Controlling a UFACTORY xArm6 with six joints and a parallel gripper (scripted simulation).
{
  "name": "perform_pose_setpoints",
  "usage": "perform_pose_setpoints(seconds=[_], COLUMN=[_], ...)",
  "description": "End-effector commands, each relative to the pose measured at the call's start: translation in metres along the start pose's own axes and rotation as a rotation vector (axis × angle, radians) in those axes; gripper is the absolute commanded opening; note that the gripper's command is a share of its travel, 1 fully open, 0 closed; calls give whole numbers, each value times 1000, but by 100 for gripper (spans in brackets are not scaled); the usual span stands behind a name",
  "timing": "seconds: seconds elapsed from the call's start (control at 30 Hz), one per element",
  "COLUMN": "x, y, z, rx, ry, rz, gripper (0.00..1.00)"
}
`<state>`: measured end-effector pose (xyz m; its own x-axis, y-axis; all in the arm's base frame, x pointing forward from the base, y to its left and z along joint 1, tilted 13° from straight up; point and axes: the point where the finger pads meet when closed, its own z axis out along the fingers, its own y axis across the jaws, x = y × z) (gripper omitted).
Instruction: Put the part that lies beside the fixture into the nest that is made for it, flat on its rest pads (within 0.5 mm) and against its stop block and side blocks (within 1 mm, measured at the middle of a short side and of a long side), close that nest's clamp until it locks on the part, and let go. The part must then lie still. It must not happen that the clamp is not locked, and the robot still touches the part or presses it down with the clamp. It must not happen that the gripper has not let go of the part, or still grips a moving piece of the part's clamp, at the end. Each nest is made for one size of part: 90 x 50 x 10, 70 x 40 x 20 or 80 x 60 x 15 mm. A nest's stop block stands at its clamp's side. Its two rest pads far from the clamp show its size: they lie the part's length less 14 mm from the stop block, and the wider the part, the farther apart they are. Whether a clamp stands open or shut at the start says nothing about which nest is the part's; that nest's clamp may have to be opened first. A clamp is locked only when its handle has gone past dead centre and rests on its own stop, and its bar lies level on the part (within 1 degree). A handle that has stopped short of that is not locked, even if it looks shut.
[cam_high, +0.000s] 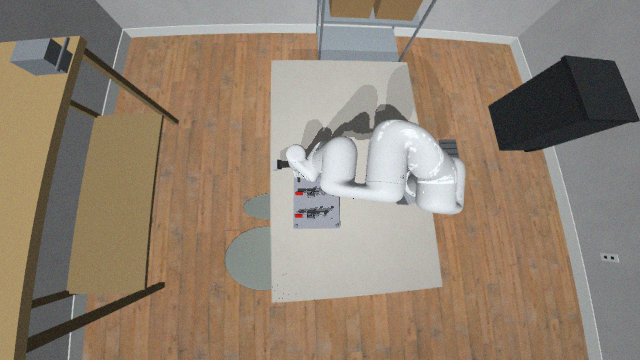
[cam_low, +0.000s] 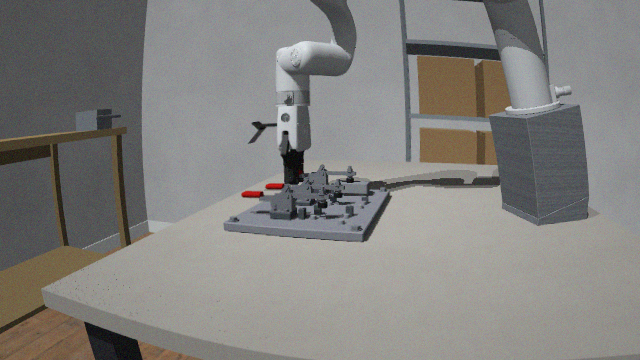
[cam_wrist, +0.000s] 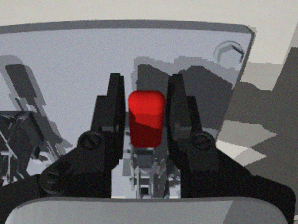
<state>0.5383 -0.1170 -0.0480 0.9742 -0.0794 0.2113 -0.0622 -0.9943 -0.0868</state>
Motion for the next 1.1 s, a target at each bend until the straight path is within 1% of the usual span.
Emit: perform_pose_setpoints(seconds=[0.0, 0.83, 1.07], x=[3, 3, 3], y=[0, 0, 0], z=[-2, -2, -9], rx=[-1, -1, -1], ry=[6, 6, 6], rz=[0, 0, 0], gripper=[47, 47, 47])
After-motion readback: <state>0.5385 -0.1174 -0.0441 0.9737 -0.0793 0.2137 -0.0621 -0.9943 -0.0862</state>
